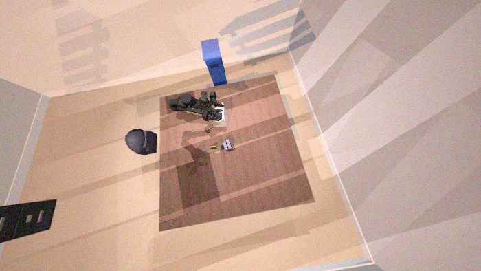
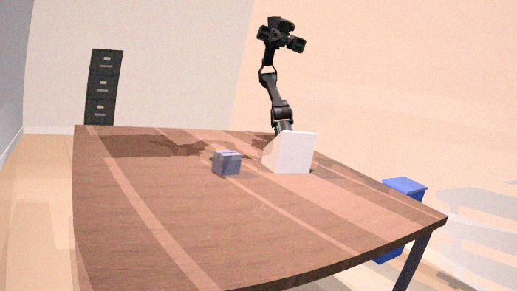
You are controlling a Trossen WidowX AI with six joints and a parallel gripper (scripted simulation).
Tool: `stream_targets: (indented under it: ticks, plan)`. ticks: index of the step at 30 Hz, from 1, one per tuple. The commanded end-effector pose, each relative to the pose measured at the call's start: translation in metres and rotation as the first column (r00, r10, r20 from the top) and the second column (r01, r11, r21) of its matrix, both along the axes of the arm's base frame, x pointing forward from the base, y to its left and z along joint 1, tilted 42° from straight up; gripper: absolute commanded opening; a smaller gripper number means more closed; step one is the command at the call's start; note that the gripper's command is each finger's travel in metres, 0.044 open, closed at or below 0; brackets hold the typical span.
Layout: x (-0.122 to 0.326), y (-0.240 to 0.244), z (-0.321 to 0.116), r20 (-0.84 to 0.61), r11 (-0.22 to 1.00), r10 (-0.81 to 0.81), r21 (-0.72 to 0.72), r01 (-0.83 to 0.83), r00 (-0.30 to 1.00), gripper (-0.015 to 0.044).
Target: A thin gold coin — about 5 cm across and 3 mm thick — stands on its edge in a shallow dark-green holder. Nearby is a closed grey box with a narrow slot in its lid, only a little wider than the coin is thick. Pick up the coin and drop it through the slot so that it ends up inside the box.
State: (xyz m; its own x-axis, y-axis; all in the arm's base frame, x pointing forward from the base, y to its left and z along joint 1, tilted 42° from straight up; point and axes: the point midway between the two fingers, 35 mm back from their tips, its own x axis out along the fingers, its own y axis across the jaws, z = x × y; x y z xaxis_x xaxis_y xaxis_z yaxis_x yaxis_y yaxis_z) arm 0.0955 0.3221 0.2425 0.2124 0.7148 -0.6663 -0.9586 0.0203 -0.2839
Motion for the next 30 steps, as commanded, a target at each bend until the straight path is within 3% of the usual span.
stream_targets:
  ticks: [1,7,14,19,24,30]
  plan:
    - [0.059,-0.03,-0.041,0.11,0.97,-0.123,-0.197,0.143,0.986,0.0161]
    - [0.124,-0.093,-0.087,0.228,0.836,-0.214,-0.46,0.299,0.95,0.0161]
    - [0.168,-0.19,-0.131,0.274,0.559,-0.239,-0.746,0.363,0.932,0.0161]
    - [0.171,-0.271,-0.153,0.219,0.313,-0.242,-0.904,0.29,0.945,0.0161]
    - [0.152,-0.348,-0.166,0.081,0.084,-0.264,-0.991,0.106,0.961,0.0161]
    - [0.152,-0.358,-0.168,0.052,0.052,-0.271,-0.996,0.068,0.961,0.0161]
